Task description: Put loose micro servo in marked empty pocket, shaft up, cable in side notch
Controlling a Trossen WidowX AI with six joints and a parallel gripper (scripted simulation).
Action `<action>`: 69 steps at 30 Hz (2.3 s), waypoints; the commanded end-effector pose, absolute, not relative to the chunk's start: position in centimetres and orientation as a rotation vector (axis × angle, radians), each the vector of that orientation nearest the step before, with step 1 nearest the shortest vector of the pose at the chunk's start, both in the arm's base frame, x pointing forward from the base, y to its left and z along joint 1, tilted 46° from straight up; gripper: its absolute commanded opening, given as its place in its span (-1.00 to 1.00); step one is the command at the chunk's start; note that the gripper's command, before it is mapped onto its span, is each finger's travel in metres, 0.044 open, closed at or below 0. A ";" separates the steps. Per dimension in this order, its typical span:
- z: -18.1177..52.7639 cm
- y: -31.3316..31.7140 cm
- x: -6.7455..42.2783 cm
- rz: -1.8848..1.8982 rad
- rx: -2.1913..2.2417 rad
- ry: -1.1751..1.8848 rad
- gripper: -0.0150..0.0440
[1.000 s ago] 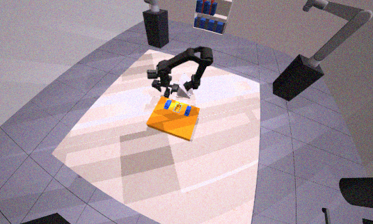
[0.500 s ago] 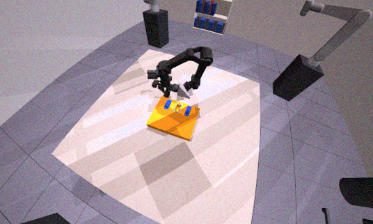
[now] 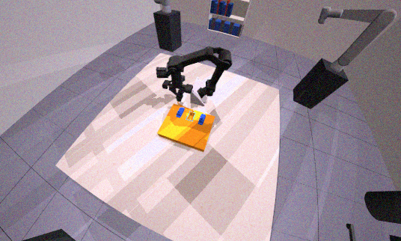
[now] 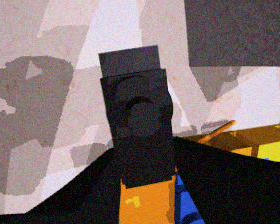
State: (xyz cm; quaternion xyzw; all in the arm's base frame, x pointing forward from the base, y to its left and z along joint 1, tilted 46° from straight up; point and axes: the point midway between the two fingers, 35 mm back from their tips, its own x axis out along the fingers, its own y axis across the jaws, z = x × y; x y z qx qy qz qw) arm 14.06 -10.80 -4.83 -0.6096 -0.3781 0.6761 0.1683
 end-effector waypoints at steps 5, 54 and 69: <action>-3.0 -12.4 14.6 1.927 -1.754 -1.070 -0.49; 5.8 -3.2 15.1 1.921 -1.746 -1.076 -0.49; 5.8 -3.1 15.1 1.811 -1.924 -1.498 -0.49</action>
